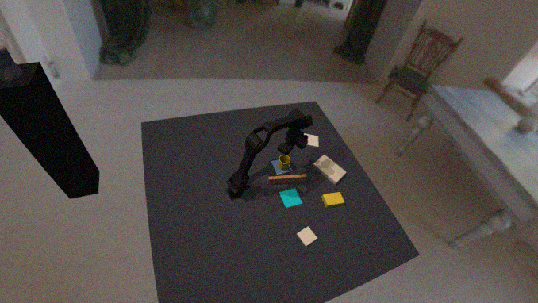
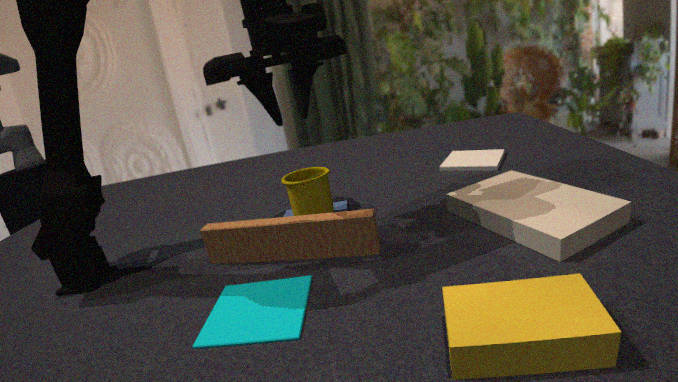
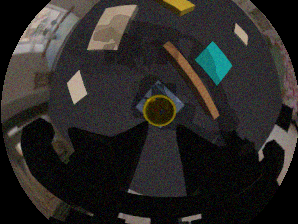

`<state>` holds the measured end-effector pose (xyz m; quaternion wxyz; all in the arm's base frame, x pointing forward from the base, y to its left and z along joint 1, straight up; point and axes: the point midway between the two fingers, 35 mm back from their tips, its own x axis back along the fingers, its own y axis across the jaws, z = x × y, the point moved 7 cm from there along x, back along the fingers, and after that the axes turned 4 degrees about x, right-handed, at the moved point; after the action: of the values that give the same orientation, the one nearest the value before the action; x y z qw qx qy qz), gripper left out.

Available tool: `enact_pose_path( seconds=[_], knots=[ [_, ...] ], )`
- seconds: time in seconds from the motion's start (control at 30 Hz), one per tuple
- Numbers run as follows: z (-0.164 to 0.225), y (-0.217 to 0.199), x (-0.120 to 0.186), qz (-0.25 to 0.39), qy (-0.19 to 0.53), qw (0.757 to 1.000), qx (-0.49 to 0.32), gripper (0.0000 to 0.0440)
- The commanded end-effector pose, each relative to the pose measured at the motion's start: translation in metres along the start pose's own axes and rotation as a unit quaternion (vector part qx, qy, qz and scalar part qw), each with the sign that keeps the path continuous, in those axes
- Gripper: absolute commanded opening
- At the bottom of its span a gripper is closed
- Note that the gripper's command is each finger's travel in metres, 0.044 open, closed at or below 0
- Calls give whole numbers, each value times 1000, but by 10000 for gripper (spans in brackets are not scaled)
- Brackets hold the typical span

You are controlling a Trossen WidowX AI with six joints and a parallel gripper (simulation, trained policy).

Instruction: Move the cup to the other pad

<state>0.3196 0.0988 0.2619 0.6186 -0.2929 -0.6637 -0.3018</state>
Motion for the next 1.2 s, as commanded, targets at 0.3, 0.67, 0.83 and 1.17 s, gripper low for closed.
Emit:
enact_pose_path(
  seconds=[0.3, 0.67, 0.83, 1.17],
  knots=[
    [2, -1, -40, 66, 7, 998, -21, 186],
    [4, -2, -74, 98, 10, 995, -23, 200],
    [5, -3, -90, 108, 12, 994, -17, 202],
    [8, -8, -124, 124, 21, 992, 12, 201]
  ],
)
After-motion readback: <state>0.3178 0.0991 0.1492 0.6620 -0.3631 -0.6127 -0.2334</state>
